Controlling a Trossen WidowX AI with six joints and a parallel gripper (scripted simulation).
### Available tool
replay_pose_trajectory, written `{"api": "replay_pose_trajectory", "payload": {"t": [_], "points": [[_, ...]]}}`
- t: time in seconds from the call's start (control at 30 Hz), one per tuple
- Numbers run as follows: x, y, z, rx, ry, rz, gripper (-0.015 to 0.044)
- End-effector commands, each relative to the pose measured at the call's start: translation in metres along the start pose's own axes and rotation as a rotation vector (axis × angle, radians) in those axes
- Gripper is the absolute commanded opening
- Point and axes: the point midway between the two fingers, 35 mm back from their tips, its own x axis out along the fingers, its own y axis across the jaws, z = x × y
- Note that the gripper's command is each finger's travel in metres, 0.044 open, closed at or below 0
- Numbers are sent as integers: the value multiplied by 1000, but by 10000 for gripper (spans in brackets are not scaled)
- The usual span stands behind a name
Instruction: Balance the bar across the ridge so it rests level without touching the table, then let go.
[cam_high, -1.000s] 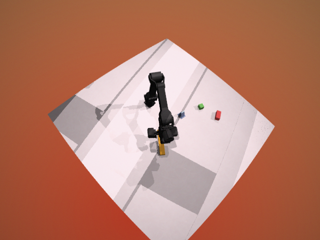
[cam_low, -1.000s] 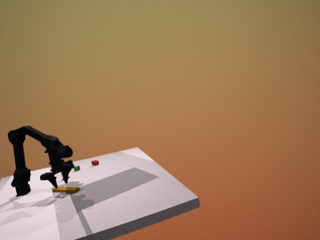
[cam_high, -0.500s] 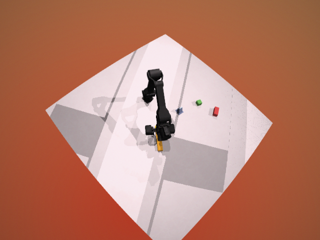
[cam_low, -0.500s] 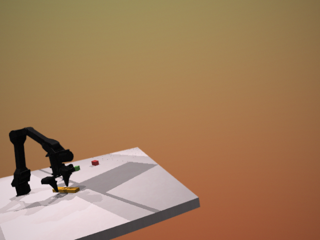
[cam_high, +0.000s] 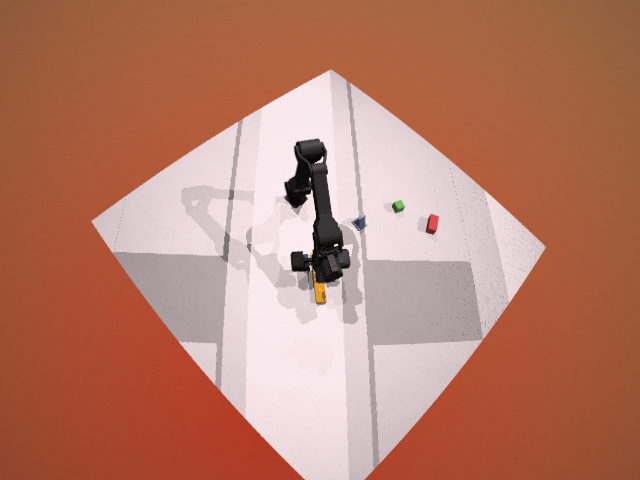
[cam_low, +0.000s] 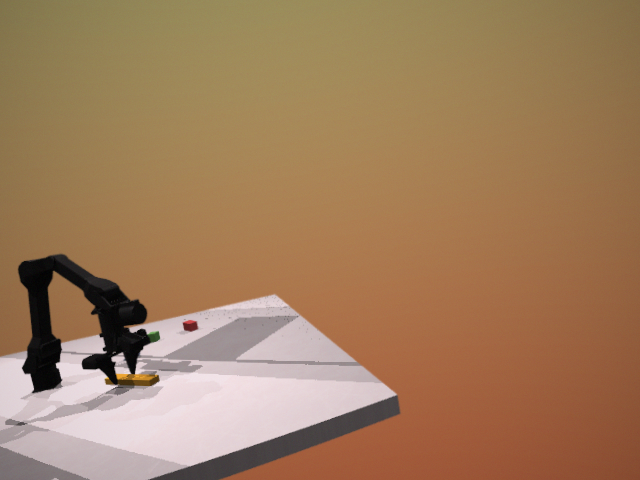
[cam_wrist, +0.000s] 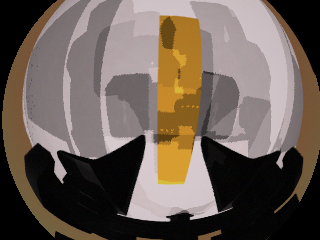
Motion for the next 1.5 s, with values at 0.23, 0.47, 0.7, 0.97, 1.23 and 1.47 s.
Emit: {"api": "replay_pose_trajectory", "payload": {"t": [0.23,0.47,0.7,0.97,1.23,1.47], "points": [[0,0,0,0,0,0,124],[-9,0,2,0,0,0,0],[-26,1,4,-1,0,-1,0],[-46,1,5,-2,1,-2,0],[-67,0,4,-3,1,-3,0],[-85,0,2,-4,2,-4,0]]}}
